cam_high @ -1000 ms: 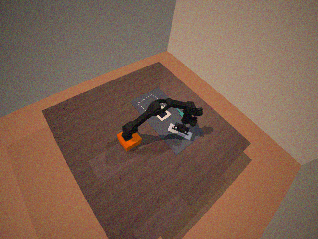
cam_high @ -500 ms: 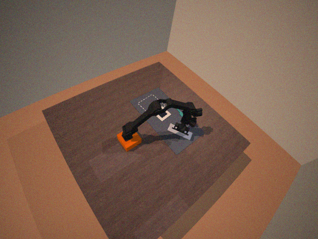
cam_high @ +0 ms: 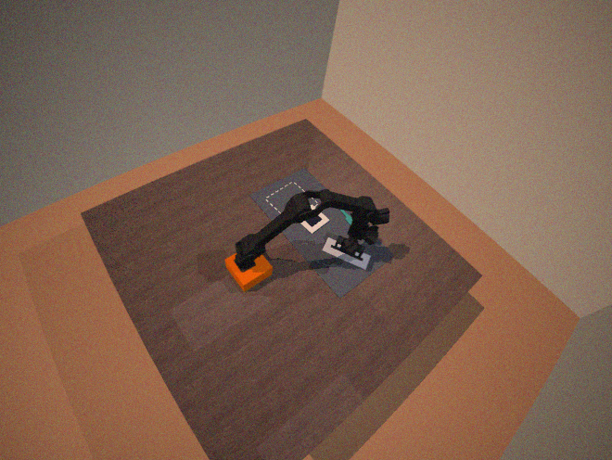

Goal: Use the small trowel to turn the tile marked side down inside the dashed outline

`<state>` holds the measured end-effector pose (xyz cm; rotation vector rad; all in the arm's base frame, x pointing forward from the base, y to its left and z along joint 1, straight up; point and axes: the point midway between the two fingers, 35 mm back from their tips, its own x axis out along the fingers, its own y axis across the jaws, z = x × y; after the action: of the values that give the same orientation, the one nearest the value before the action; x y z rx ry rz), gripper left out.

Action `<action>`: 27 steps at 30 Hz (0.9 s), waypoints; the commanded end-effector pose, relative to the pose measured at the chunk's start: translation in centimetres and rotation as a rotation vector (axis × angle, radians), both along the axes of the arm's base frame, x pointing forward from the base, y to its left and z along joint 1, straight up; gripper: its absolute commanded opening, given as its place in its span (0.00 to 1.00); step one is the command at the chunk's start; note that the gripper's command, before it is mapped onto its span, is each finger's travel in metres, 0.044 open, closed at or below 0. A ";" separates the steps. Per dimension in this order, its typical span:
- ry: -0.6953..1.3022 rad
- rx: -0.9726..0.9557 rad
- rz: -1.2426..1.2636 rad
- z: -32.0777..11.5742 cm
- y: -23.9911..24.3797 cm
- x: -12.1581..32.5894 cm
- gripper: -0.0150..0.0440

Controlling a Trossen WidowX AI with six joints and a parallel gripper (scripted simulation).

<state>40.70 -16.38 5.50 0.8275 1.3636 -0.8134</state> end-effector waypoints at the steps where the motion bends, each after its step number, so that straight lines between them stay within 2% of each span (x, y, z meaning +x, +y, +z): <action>1: -0.001 -0.003 0.009 0.0 0.0 0.0 0.47; 27: 0.011 -0.035 0.750 0.0 0.0 0.0 0.47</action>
<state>40.72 -16.41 5.50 0.3216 1.5000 -0.3318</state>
